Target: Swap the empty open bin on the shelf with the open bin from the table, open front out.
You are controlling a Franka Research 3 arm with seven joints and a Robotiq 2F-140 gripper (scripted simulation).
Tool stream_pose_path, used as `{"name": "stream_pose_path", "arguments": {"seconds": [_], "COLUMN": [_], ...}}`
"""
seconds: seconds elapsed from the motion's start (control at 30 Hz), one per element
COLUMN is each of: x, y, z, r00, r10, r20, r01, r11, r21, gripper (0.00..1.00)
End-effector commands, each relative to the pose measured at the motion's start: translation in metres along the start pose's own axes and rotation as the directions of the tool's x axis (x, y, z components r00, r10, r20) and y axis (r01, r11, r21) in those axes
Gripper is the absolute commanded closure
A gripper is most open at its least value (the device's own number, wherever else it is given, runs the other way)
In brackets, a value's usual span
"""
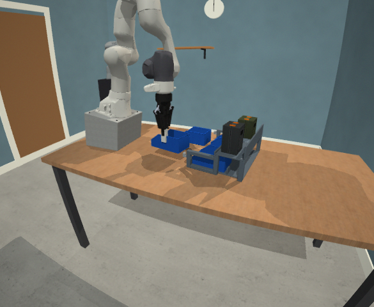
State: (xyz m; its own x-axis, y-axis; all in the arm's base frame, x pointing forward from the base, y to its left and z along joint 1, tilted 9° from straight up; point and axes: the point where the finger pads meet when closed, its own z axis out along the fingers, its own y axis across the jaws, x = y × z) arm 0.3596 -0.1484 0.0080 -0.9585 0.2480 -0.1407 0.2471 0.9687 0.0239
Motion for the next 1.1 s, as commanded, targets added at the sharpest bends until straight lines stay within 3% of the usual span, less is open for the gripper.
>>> {"name": "stream_pose_path", "arguments": {"seconds": [0.0,0.4,1.07], "x": [-0.005,-0.005,-0.005], "y": [-0.001,0.000,0.001], "z": [0.000,0.008,0.044], "r00": [0.999,0.999,0.999], "r10": [-0.036,-0.036,-0.036], "r20": [0.017,0.016,0.016], "r01": [0.036,0.036,0.036], "r11": [0.999,0.999,0.999], "r21": [-0.007,-0.008,-0.008], "gripper": [1.00,1.00,1.00]}}
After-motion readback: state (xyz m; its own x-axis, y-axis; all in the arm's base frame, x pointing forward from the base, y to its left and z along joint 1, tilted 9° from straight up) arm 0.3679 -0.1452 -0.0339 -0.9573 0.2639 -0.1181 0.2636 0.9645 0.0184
